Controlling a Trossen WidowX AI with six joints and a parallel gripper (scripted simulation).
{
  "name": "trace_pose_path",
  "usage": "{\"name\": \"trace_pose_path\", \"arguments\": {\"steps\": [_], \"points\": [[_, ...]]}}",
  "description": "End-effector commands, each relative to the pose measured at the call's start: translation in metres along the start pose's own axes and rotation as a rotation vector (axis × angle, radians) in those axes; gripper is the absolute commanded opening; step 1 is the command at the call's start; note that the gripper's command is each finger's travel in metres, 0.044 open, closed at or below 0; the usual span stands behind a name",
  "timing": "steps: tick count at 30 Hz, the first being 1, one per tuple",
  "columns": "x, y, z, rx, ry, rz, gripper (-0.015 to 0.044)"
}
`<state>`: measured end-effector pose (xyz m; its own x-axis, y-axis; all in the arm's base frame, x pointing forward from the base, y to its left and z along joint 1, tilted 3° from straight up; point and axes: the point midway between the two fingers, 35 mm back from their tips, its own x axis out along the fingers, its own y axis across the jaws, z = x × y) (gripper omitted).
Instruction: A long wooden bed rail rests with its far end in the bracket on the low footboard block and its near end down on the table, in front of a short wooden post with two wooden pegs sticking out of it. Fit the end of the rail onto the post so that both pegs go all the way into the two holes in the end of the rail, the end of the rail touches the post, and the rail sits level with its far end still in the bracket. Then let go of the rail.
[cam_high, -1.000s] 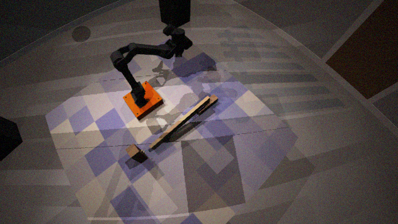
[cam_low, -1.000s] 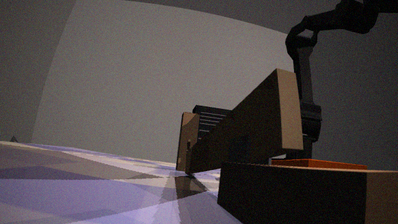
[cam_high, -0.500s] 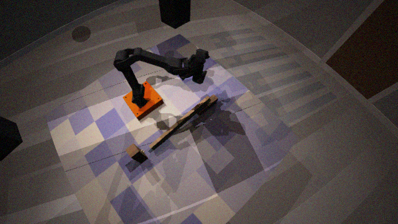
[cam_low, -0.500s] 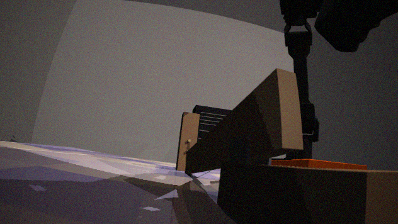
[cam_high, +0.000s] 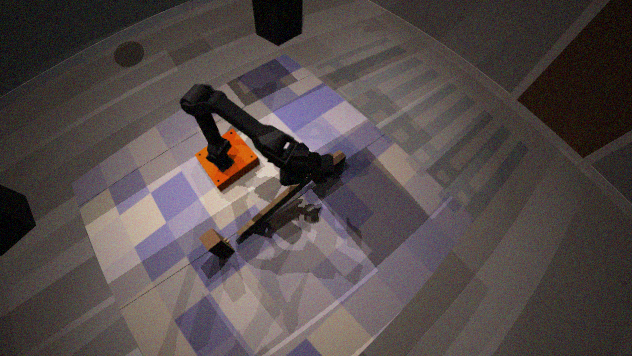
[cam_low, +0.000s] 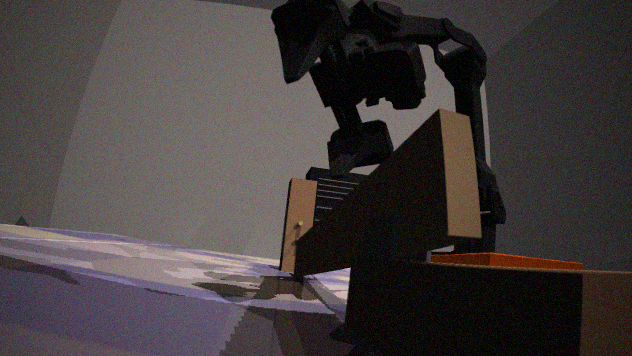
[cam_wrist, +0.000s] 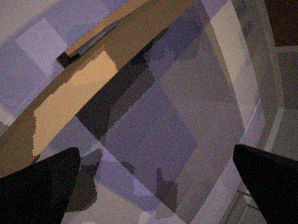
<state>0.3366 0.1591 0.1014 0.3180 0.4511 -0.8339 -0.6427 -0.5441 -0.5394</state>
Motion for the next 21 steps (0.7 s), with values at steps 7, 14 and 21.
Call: {"name": "trace_pose_path", "arguments": {"steps": [7, 14, 21], "points": [[-0.063, 0.130, -0.105, 0.617, 0.304, 0.383, 0.0440], [-0.093, 0.179, -0.118, 0.818, 0.382, 0.520, 0.0440], [-0.093, 0.179, -0.118, 0.818, 0.382, 0.520, 0.0440]]}}
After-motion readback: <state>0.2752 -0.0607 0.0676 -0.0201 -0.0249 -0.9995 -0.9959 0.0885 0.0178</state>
